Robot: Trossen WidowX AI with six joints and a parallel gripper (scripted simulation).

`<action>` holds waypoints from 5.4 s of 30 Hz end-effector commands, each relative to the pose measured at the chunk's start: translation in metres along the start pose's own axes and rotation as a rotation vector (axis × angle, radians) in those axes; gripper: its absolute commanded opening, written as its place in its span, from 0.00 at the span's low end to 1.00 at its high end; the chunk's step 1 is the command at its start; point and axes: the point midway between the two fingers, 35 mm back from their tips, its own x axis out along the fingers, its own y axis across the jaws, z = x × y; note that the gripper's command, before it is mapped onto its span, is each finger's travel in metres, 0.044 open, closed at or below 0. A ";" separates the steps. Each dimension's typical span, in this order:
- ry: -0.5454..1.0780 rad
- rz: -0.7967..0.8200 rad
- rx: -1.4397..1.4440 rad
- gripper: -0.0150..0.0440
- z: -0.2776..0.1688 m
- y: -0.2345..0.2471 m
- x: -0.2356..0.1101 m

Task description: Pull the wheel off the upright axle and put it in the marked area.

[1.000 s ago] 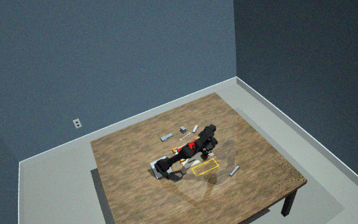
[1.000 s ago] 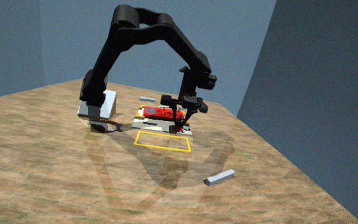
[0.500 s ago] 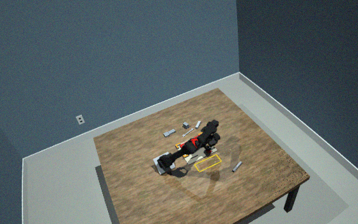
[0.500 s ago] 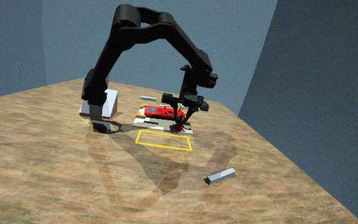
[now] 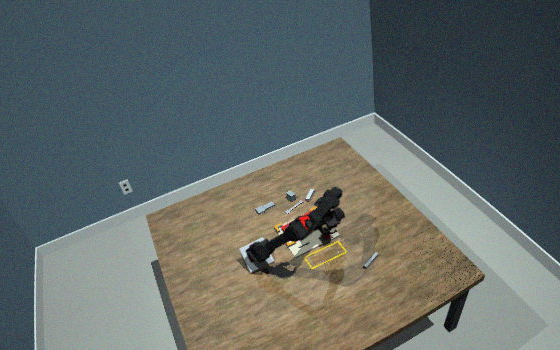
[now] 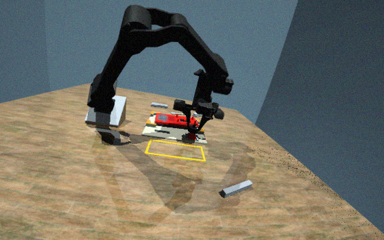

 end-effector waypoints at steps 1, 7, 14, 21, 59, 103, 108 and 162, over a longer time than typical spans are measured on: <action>0.005 0.013 -0.004 0.25 -0.001 0.001 -0.008; 0.005 0.013 -0.004 0.25 -0.001 0.001 -0.010; 0.005 0.014 -0.005 0.25 -0.001 0.001 -0.013; 0.005 0.014 -0.005 0.25 -0.001 0.001 -0.015; 0.004 0.017 -0.007 0.25 -0.001 0.001 -0.027; 0.003 0.014 -0.017 0.25 0.051 -0.029 -0.065; 0.004 0.015 -0.017 0.25 0.068 -0.041 -0.066; 0.002 0.014 -0.007 0.76 0.094 -0.056 0.003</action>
